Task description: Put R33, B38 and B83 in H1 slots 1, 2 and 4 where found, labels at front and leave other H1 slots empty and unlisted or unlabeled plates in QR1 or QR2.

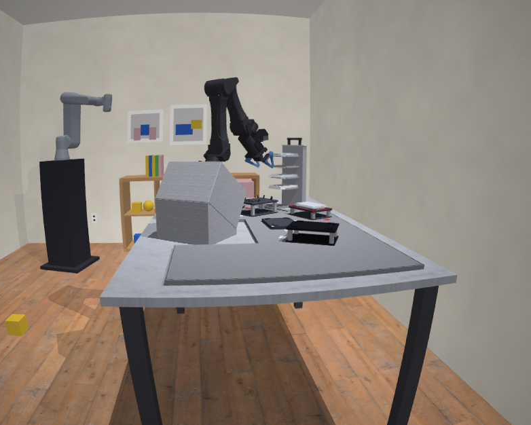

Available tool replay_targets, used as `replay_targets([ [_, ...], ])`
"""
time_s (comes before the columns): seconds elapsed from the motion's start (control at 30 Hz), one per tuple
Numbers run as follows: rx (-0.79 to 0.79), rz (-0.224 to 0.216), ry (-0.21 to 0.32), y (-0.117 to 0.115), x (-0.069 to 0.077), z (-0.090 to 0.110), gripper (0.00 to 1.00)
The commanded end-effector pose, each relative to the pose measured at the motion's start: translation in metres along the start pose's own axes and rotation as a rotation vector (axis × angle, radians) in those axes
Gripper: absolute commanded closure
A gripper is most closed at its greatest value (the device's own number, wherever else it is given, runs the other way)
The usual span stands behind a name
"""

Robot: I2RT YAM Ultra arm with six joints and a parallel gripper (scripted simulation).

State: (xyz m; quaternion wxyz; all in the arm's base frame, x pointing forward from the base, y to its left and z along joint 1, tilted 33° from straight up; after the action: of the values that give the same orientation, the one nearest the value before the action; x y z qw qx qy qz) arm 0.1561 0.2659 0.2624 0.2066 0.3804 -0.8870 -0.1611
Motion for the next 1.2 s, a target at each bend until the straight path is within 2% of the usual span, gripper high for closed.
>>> replay_targets([
  [0.0, -0.007, -0.011, -0.022, 0.004, 0.002, -0.009, 0.00],
  [0.97, -0.007, -0.011, -0.022, 0.004, 0.002, -0.009, 0.00],
  [1.0, -0.018, -0.032, -0.060, 0.009, 0.008, -0.021, 0.00],
  [1.07, -0.005, -0.011, -0.014, 0.001, 0.008, 0.001, 0.00],
  [1.17, -0.005, -0.007, -0.007, -0.001, 0.010, 0.005, 0.00],
])
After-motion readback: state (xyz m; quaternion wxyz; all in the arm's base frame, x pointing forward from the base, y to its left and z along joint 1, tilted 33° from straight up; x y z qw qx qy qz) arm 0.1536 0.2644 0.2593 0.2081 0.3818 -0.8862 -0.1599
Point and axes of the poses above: the point where the finger pads meet when closed, its own x axis back along the fingers, its own y axis across the jaws, z = x × y, the point moved 4 cm from there along x, back along the fingers, and after that the axes turned 15 degrees about -x, right-handed, at the moved point
